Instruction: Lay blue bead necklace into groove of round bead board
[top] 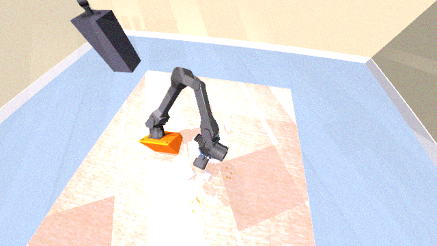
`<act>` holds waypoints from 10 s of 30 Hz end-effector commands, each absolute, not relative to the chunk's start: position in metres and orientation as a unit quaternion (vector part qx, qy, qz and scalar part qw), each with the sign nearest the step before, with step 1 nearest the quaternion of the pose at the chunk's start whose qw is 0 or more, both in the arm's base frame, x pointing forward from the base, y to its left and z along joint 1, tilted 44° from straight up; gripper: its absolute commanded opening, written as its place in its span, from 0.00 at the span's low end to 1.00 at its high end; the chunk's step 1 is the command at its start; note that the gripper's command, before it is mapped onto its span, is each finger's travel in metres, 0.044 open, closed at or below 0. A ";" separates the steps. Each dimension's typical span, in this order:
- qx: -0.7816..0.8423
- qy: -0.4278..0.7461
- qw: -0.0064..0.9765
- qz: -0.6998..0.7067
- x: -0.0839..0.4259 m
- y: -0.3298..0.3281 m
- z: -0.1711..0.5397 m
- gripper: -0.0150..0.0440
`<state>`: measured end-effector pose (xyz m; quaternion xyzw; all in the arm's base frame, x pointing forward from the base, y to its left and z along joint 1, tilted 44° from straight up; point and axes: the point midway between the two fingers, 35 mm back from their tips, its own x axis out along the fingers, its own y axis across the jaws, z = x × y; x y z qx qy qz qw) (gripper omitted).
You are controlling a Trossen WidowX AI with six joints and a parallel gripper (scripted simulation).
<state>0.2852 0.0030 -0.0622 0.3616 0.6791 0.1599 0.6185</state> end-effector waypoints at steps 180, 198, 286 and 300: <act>0.009 0.510 0.715 0.478 0.241 0.015 -0.067 0.78; 0.006 0.510 0.715 0.479 0.241 0.022 -0.074 0.60; 0.016 0.514 0.714 0.475 0.232 0.016 -0.071 0.96; 0.267 0.648 0.663 0.261 0.291 -0.010 -0.041 0.59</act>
